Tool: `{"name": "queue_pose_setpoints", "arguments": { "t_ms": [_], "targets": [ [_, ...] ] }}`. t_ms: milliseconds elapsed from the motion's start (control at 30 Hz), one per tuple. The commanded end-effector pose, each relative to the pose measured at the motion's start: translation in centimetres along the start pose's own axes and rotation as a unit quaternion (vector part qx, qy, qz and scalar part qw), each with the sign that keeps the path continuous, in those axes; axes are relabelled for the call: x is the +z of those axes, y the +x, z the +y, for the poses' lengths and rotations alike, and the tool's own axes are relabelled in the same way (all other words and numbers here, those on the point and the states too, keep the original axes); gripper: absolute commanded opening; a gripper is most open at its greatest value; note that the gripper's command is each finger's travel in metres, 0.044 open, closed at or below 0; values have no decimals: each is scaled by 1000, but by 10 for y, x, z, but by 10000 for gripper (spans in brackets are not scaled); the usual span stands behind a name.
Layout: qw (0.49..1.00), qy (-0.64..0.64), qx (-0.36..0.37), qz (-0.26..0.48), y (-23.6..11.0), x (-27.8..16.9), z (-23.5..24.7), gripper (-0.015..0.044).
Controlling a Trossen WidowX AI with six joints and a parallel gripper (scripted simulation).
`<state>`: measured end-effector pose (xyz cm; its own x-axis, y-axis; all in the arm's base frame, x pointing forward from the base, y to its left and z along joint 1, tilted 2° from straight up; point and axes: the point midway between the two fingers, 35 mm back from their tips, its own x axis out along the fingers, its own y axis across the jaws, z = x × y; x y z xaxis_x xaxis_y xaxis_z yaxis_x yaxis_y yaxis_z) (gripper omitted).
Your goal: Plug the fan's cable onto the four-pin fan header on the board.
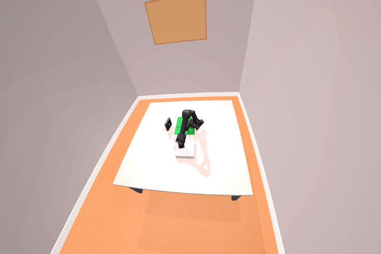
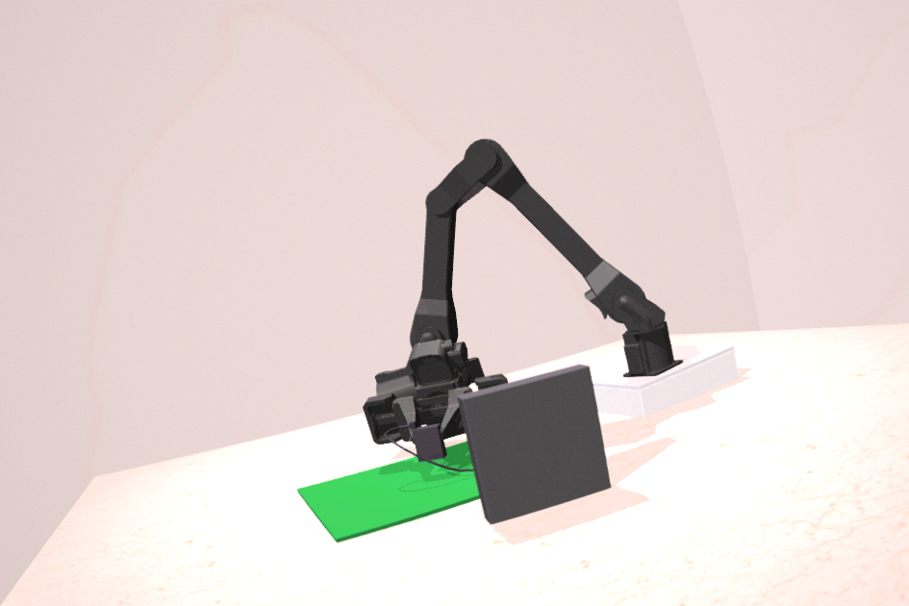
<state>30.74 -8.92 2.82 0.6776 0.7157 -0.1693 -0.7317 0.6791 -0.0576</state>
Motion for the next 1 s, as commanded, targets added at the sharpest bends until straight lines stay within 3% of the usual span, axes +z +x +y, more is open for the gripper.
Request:
{"name": "queue_pose_setpoints", "arguments": {
  "t_ms": [0,967],
  "targets": [
    [1000,5,1,0,1,-5,2,0],
    [1000,0,0,0,3,-17,0,0]
  ]
}}
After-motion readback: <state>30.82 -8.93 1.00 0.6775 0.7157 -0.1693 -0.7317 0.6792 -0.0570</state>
